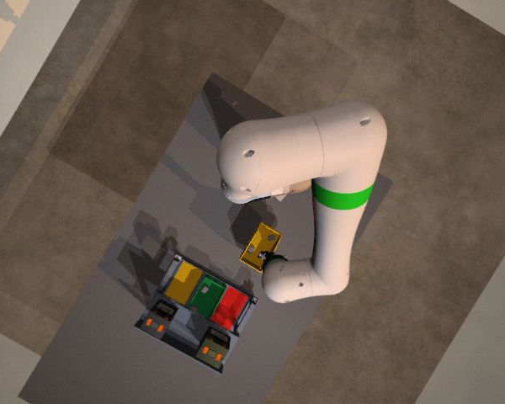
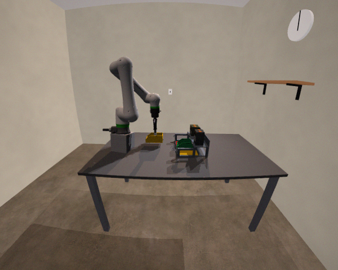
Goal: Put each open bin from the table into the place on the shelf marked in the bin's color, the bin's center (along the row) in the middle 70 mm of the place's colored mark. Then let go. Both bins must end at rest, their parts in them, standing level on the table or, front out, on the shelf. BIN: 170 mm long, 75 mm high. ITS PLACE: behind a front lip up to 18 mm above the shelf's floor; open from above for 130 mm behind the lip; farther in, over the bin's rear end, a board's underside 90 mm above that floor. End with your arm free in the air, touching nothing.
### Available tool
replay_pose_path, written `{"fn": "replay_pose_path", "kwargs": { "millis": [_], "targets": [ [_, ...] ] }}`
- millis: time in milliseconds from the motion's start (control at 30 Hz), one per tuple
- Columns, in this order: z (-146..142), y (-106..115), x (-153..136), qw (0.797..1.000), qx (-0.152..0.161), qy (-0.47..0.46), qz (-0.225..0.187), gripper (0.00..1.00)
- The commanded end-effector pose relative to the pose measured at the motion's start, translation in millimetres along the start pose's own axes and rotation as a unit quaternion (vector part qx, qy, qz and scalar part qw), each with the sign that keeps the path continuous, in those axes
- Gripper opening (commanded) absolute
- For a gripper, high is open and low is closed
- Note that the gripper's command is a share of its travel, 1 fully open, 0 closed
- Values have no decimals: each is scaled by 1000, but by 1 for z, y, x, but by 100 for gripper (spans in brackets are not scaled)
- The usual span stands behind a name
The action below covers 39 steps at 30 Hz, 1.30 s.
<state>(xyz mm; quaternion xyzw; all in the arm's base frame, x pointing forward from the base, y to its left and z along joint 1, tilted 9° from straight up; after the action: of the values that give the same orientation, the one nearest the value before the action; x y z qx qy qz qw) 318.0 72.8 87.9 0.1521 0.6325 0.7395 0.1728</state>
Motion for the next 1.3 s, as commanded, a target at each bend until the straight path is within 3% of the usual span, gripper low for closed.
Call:
{"fn": "replay_pose_path", "kwargs": {
  "millis": [0, 1267],
  "targets": [
    [-8, 0, -7, 1000, 0, 1, 0, 0],
    [-99, -2, -78, 1000, 0, 8, 0, 0]
  ]
}}
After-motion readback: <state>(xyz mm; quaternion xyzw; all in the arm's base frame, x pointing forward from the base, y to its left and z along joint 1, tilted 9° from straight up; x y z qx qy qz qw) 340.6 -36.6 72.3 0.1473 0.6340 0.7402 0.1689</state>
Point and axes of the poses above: the point where the finger pads meet when closed, its own y axis back along the fingers, its own z axis across the jaws, x = y × z, the point moved 10 cm from there along y, back along the fingers, and after that the axes turned 15 degrees about -y, right-handed, at the moved point
